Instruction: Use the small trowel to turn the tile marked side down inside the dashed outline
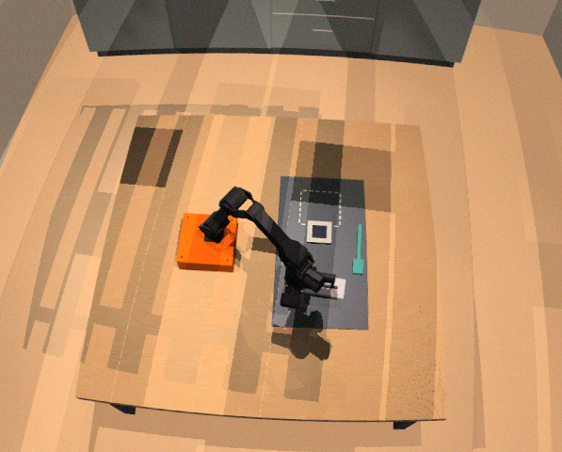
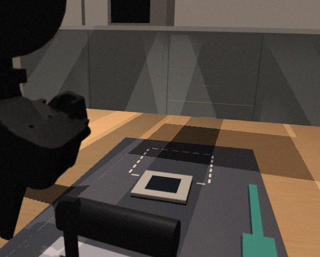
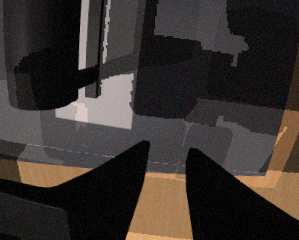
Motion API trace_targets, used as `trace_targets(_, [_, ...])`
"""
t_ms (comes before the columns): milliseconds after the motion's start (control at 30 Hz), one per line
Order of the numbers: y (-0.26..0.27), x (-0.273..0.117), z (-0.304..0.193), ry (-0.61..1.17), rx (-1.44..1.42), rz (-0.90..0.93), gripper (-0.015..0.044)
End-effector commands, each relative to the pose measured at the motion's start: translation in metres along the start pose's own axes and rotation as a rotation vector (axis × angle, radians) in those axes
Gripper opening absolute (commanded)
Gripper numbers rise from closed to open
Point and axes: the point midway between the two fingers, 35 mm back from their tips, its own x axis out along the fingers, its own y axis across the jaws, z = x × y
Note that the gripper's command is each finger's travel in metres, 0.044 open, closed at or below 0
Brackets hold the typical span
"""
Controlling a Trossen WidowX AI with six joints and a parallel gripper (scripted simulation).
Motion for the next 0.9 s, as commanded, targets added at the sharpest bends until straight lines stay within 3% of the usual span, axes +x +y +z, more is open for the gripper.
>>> trace_targets(0, [-0.0240, -0.0065, -0.0014, -0.007, -0.004, 0.001, 0.0100])
trace_targets(533, [-0.0264, -0.0052, -0.0040, -0.001, 0.007, -0.004, 0.0100])
trace_targets(667, [-0.0264, -0.0052, -0.0040, -0.001, 0.007, -0.004, 0.0000])
trace_targets(867, [-0.0264, -0.0052, -0.0040, -0.001, 0.007, -0.004, 0.0000])
